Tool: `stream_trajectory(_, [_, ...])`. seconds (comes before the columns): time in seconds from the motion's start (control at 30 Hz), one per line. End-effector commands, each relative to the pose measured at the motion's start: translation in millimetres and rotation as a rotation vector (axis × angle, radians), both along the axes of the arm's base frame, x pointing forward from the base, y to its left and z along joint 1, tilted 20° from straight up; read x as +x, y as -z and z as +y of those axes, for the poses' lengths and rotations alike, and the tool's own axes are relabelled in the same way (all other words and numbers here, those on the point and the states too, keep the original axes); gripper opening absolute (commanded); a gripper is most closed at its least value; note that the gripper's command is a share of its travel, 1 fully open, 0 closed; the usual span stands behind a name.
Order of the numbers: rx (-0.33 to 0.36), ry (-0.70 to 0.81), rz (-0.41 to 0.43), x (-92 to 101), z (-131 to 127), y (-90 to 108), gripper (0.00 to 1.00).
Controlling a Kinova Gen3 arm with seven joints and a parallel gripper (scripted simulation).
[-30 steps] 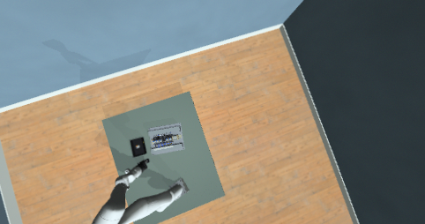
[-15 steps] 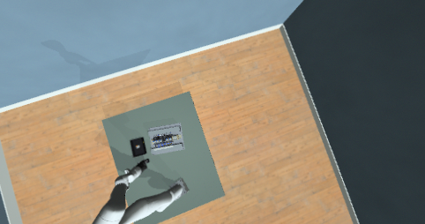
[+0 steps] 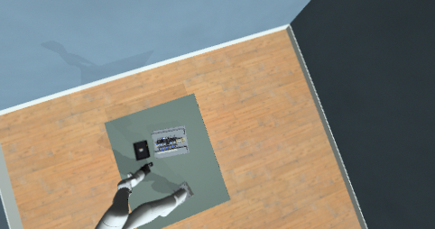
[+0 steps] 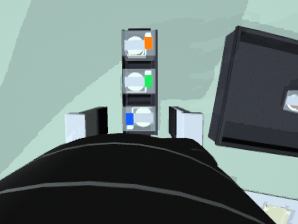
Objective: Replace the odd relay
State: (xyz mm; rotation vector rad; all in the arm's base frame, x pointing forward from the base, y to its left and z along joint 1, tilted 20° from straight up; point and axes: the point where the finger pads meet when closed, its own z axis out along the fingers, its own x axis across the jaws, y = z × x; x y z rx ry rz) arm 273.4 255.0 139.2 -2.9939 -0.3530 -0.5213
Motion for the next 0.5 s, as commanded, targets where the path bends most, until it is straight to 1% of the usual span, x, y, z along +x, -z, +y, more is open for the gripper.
stream_trajectory(0.0, [0.001,0.0,-0.002,0.4,0.2,-0.9,1.0])
stream_trajectory(0.23, [0.002,0.001,-0.002,0.5,0.2,-1.4,1.0])
stream_trajectory(0.47, [0.001,0.0,-0.002,1.6,0.7,2.3,1.0])
